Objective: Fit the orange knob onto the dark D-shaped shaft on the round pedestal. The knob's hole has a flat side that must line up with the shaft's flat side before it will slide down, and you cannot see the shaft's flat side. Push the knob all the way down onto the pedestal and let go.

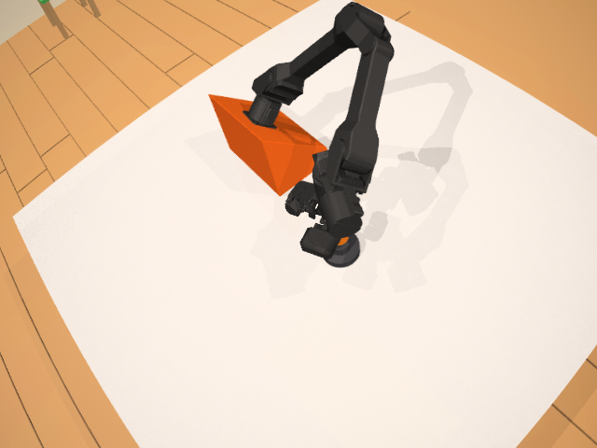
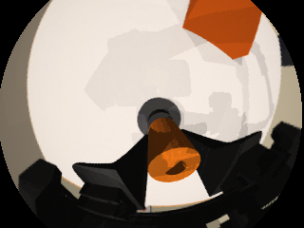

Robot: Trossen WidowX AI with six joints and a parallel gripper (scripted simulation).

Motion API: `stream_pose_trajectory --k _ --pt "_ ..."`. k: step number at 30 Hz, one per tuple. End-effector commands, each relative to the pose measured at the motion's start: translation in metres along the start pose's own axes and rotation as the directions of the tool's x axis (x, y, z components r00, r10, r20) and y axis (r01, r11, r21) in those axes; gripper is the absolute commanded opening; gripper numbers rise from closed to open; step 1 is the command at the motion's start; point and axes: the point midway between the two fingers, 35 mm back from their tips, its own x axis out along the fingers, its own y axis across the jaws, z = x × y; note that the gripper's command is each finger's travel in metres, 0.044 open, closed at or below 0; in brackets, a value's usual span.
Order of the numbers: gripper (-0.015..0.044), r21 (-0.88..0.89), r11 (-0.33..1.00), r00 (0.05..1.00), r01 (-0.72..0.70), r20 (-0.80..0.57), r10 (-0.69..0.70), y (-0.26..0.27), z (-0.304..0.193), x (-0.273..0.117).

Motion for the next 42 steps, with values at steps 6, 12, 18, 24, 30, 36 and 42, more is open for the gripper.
stream_pose_trajectory --k 6,12,18,24,30,36,42 --pt "0.0000 0.010 1.000 1.000 0.000 0.000 0.000 0.0002 0.0002 0.0011" --pt "0.0000 0.010 1.000 1.000 0.000 0.000 0.000 0.0001 -0.0001 0.0015" --pt "0.0000 0.010 1.000 1.000 0.000 0.000 0.000 0.0001 -0.0002 0.0019" --pt "0.0000 0.010 1.000 1.000 0.000 0.000 0.000 0.0002 -0.0001 -0.0020" --pt "0.0000 0.086 0.996 1.000 0.000 0.000 0.000 0.0002 -0.0007 -0.0030" --pt "0.0000 0.217 0.976 1.000 0.000 0.000 0.000 0.0001 -0.0003 -0.0007" --pt "0.0000 0.217 0.976 1.000 0.000 0.000 0.000 0.0003 0.0004 0.0005"
